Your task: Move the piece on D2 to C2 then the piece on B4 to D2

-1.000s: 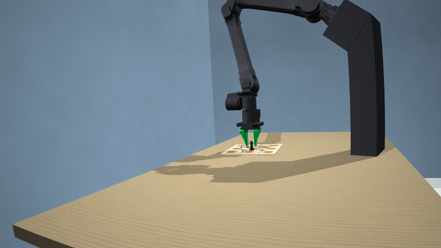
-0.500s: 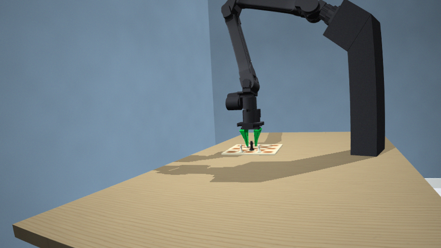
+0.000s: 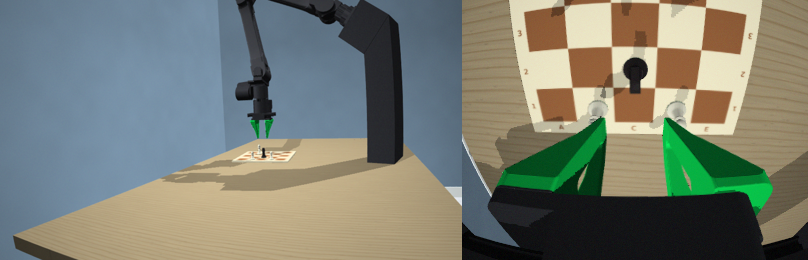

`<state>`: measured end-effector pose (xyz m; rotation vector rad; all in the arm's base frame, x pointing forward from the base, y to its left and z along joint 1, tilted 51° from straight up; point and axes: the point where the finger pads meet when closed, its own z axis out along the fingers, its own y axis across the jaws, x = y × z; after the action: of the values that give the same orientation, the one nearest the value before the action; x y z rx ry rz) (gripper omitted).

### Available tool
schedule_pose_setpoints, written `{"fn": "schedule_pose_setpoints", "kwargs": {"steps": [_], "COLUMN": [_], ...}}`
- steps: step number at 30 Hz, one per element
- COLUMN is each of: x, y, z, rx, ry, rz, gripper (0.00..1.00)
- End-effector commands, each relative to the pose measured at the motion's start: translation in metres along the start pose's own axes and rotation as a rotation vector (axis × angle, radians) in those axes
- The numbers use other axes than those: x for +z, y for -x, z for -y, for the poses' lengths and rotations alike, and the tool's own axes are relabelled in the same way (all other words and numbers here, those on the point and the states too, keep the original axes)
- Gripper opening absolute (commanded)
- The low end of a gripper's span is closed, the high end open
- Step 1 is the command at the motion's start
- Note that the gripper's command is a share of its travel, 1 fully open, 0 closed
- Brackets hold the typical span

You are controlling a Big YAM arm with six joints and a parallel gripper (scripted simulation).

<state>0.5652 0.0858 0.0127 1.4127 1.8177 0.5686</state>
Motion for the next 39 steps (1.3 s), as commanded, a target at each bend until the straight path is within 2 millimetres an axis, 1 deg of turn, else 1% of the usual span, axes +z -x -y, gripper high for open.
{"fn": "schedule_pose_setpoints", "kwargs": {"steps": [1,6,8,9,10,11,34,35,37,39], "x": [-0.023,-0.035,-0.034,-0.033,-0.028,-0.027,-0.027,-0.027,-0.029,-0.031], "y": [-0.005,-0.004,0.004,0.006,0.003,0.003,0.004,0.006,0.012,0.016], "z": [0.002,0.002,0.003,-0.001,0.004,0.005,0.004,0.003,-0.006,-0.012], "rx": [0.007,0.007,0.017,0.021,0.017,0.016,0.003,-0.011,-0.034,-0.089], "ry": [-0.005,-0.005,-0.009,-0.003,-0.015,-0.018,-0.014,-0.014,0.0,0.009], "rz": [-0.006,-0.006,0.006,0.008,0.006,0.005,0.006,0.008,0.011,0.011], "gripper": [0.35,0.35,0.35,0.35,0.35,1.0,1.0,1.0,1.0,1.0]}}
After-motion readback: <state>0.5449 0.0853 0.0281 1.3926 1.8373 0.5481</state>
